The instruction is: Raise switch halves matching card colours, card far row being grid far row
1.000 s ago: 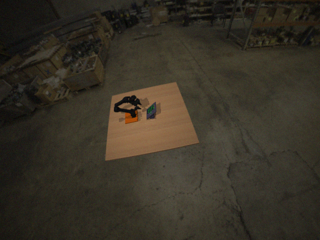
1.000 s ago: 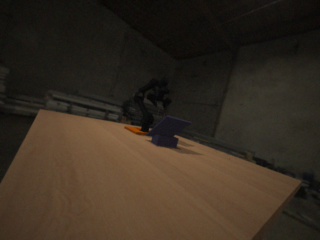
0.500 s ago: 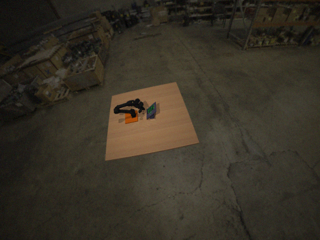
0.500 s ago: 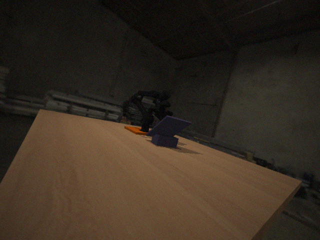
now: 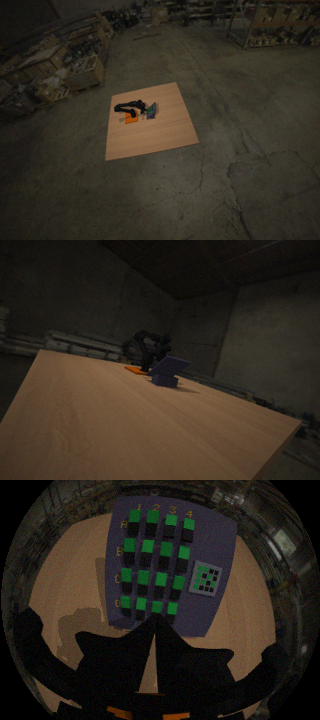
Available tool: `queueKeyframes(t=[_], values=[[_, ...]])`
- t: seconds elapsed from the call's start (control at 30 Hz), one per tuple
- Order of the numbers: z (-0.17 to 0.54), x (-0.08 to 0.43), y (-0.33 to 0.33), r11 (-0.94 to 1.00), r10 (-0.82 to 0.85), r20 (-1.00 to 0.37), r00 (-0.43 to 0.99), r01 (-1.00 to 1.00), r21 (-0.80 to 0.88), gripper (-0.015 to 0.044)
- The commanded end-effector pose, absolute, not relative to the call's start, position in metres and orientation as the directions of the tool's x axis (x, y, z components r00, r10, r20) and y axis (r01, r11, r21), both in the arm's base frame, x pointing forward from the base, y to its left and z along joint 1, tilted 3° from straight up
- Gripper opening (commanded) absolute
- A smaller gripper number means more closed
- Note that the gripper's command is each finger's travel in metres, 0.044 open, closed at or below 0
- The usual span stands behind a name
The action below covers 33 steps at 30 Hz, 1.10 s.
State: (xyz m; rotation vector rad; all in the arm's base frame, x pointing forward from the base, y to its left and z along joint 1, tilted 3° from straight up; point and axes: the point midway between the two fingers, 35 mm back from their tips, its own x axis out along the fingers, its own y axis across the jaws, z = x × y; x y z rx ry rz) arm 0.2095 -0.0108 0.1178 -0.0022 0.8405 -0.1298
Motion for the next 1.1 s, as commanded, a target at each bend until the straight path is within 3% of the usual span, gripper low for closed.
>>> queueKeyframes(t=[0.0,1.07], values=[[0.112,0.212,-0.011,0.993,-0.111,-0.749,0.653,0.106,-0.054,0.0000],[0.097,0.226,-0.013,0.993,-0.111,-0.748,0.654,0.106,-0.054,0.0000]])
